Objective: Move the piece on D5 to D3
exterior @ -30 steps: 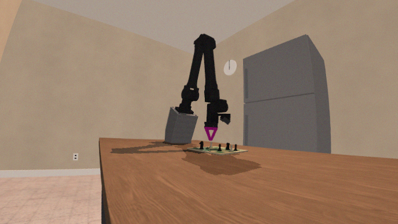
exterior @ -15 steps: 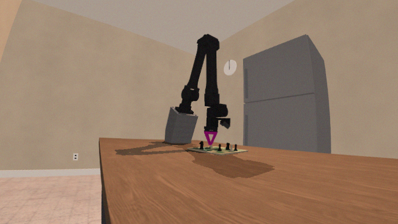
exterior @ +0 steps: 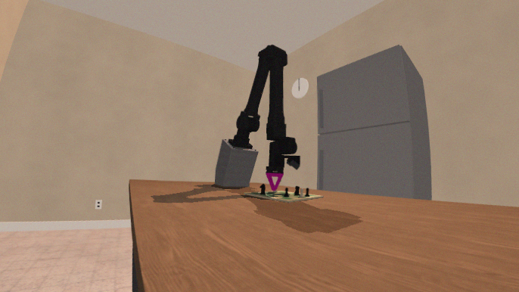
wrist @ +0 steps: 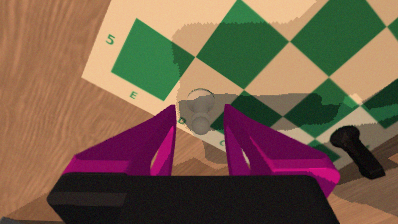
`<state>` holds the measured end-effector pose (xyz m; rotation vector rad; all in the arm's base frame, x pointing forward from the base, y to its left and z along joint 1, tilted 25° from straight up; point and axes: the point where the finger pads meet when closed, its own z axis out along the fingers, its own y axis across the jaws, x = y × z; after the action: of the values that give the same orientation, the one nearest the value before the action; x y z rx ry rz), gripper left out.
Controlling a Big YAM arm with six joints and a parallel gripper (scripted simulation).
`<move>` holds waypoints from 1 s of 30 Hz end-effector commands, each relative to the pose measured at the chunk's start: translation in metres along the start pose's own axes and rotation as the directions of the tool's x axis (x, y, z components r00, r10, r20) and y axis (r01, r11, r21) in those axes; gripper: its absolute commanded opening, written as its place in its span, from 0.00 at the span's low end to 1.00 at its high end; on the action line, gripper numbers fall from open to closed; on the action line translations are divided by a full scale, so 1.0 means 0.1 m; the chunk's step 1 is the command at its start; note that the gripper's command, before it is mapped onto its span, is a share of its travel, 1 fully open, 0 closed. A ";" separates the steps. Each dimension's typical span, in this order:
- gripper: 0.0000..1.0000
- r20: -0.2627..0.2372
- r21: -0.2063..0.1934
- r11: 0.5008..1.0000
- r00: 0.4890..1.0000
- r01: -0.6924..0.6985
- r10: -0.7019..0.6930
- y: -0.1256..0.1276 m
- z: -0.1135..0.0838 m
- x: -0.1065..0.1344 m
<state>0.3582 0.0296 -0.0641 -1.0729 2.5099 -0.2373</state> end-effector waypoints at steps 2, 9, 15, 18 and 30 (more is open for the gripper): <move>0.33 0.009 0.007 1.000 1.000 0.001 -0.001 -0.05 0.03 -0.01; 0.33 0.009 0.007 1.000 1.000 0.001 -0.001 -0.05 0.03 -0.01; 0.33 0.009 0.007 1.000 1.000 0.001 -0.001 -0.05 0.03 -0.01; 0.33 0.009 0.007 1.000 1.000 0.001 -0.001 -0.05 0.03 -0.01; 0.00 0.009 0.007 1.000 1.000 0.001 -0.001 -0.05 0.03 -0.01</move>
<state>0.3582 0.0296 -0.0641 -1.0732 2.5097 -0.2374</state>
